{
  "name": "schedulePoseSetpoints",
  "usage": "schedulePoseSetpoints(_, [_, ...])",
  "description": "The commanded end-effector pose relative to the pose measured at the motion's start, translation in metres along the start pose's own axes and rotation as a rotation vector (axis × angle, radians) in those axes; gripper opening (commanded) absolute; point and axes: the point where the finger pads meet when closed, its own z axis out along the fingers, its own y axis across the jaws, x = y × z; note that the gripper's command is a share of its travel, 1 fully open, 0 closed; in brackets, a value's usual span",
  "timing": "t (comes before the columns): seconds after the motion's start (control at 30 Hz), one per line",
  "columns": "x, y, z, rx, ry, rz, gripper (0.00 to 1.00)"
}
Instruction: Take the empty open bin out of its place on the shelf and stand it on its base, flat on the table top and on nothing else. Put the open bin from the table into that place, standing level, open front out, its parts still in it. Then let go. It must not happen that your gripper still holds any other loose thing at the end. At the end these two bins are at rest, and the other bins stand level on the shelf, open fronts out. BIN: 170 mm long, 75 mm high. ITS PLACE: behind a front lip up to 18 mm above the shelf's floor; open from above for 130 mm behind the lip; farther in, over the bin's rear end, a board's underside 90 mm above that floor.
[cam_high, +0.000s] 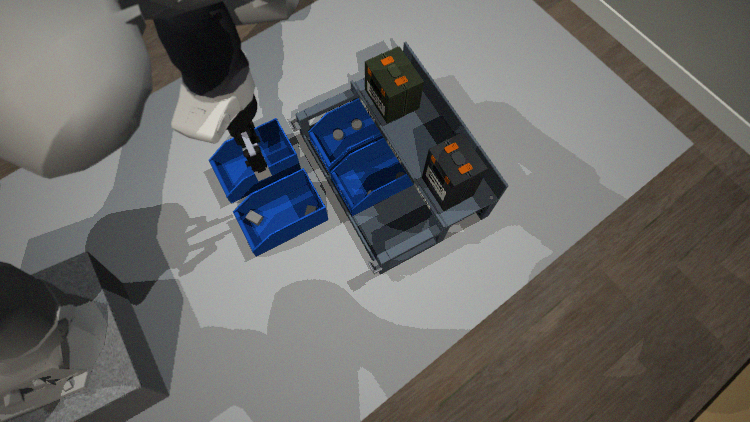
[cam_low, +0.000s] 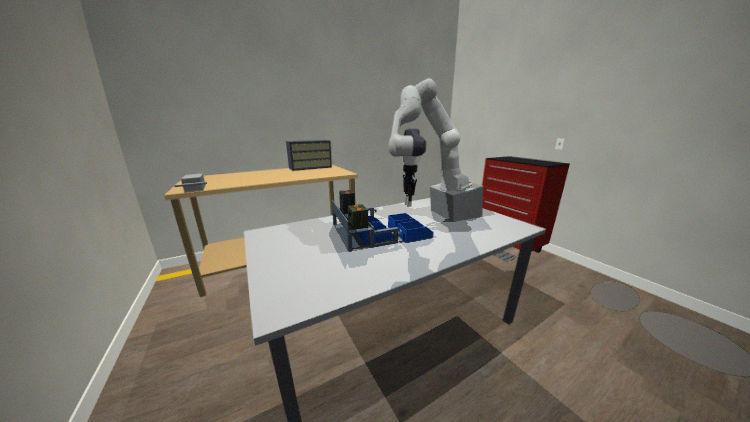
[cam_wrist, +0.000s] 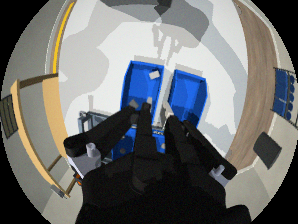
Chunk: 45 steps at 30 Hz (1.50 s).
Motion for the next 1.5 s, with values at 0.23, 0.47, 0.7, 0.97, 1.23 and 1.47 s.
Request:
schedulePoseSetpoints(0.23, [0.0001, 0.0048, 0.0011, -0.025, 0.001, -0.065, 0.15])
schedulePoseSetpoints(0.47, [0.0001, 0.0048, 0.0011, -0.025, 0.001, -0.065, 0.15])
schedulePoseSetpoints(0.7, [0.0001, 0.0048, 0.0011, -0.025, 0.001, -0.065, 0.15])
schedulePoseSetpoints(0.97, [0.0001, 0.0048, 0.0011, -0.025, 0.001, -0.065, 0.15])
schedulePoseSetpoints(1.23, [0.0001, 0.0048, 0.0025, -0.025, 0.002, -0.065, 0.15])
schedulePoseSetpoints(1.47, [0.0001, 0.0049, 0.0083, -0.025, 0.002, -0.065, 0.15])
